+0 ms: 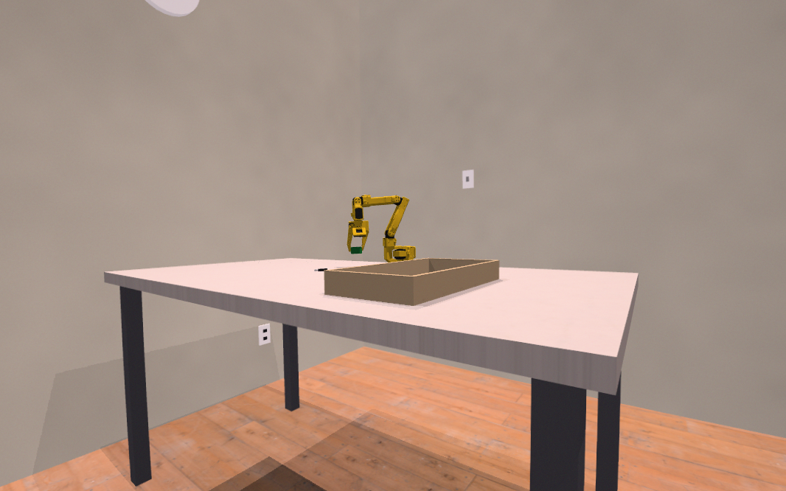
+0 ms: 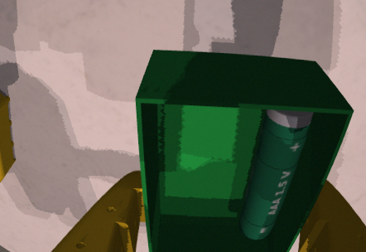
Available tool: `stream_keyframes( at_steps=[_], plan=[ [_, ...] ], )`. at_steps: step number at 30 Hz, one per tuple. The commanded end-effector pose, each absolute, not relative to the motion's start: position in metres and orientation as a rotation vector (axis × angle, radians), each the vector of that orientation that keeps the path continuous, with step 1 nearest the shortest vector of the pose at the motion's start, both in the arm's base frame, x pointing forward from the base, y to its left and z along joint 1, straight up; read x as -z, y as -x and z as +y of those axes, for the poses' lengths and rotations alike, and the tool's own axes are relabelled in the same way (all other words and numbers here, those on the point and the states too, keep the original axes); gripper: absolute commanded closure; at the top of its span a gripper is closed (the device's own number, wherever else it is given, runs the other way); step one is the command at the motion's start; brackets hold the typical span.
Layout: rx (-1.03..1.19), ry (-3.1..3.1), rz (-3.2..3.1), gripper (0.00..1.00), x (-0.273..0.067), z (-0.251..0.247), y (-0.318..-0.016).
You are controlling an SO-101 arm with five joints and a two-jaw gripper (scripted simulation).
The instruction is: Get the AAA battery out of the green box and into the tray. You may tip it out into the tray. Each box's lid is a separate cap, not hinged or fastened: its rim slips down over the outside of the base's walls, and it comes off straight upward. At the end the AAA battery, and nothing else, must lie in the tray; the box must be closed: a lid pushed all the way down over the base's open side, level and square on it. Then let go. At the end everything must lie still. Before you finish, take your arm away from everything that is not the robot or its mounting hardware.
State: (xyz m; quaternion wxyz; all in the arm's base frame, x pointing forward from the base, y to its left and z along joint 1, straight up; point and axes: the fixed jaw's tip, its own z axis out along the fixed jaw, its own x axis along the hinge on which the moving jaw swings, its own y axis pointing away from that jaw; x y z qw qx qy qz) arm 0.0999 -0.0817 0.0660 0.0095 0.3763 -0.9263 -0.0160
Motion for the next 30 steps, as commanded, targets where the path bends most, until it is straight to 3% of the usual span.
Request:
stream_keyframes(
  at_steps=[1,30],
  plan=[
    [0.0,-1.18,-2.911,0.8,-0.069,-0.084,-0.101],
    [0.0,-1.183,-2.911,0.8,-0.071,-0.069,-0.12]
  ],
)
